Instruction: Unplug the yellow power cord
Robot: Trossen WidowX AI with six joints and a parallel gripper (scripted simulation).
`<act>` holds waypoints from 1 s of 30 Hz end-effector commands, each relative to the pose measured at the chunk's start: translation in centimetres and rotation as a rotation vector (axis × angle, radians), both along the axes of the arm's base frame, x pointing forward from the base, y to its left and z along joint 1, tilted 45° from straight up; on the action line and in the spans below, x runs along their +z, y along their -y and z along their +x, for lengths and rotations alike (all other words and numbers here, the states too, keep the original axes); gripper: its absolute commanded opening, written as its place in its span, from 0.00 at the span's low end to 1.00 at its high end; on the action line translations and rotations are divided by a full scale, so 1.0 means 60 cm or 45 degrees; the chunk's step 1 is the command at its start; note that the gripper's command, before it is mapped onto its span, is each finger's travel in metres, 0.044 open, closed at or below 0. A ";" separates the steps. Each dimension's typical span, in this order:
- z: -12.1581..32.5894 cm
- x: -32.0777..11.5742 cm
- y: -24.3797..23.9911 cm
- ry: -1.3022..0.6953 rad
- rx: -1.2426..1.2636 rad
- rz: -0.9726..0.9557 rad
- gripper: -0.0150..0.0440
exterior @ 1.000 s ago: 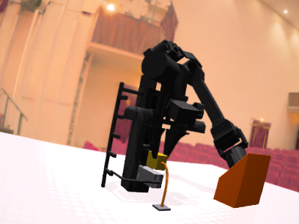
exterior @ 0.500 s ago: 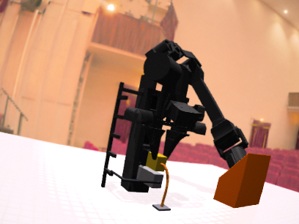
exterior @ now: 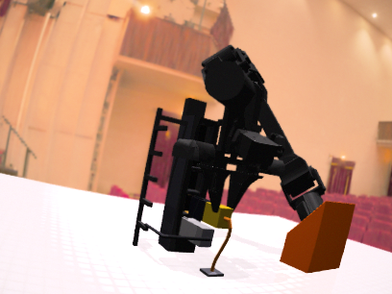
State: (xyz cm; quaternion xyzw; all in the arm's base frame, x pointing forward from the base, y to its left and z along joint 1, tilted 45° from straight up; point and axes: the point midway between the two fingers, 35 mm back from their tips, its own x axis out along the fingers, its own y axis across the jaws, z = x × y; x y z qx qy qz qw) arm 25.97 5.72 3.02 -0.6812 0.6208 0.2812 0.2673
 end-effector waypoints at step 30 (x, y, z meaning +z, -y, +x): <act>-0.006 -0.053 -0.082 0.003 -0.003 0.003 1.00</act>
